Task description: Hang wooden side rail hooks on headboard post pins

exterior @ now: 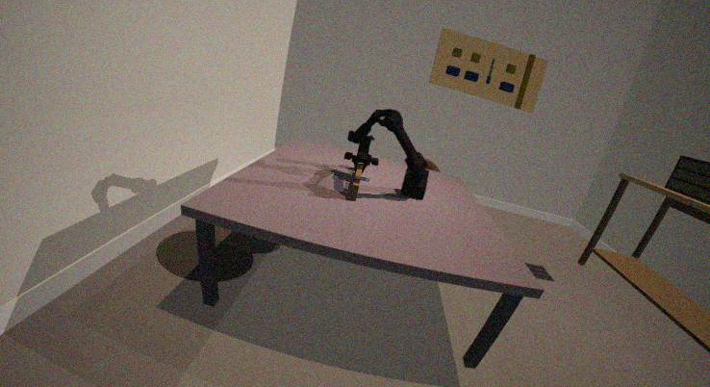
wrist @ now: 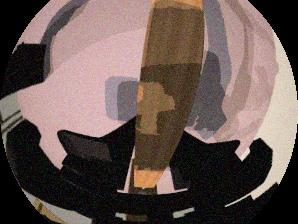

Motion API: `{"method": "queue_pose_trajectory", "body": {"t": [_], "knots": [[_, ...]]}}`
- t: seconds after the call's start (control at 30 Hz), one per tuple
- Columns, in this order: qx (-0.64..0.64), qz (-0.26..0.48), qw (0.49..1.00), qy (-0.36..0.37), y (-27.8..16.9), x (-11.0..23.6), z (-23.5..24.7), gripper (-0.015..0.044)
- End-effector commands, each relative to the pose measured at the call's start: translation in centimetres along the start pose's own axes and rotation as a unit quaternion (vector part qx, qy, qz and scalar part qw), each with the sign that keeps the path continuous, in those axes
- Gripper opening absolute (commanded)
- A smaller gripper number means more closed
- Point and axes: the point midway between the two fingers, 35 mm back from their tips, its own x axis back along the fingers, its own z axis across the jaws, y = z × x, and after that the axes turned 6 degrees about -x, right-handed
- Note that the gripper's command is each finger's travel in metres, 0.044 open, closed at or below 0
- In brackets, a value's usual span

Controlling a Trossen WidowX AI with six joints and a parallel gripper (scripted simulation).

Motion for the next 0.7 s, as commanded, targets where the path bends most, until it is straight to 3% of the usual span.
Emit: {"method": "queue_pose_trajectory", "body": {"t": [0.0, 0.67], "knots": [[-0.001, 0.0, 1.0, -0.003, -0.02, 0.3, -0.06, 0.0], [-0.001, 0.0, 1.0, -0.003, -0.02, 0.64, -0.06, 0.0]]}}
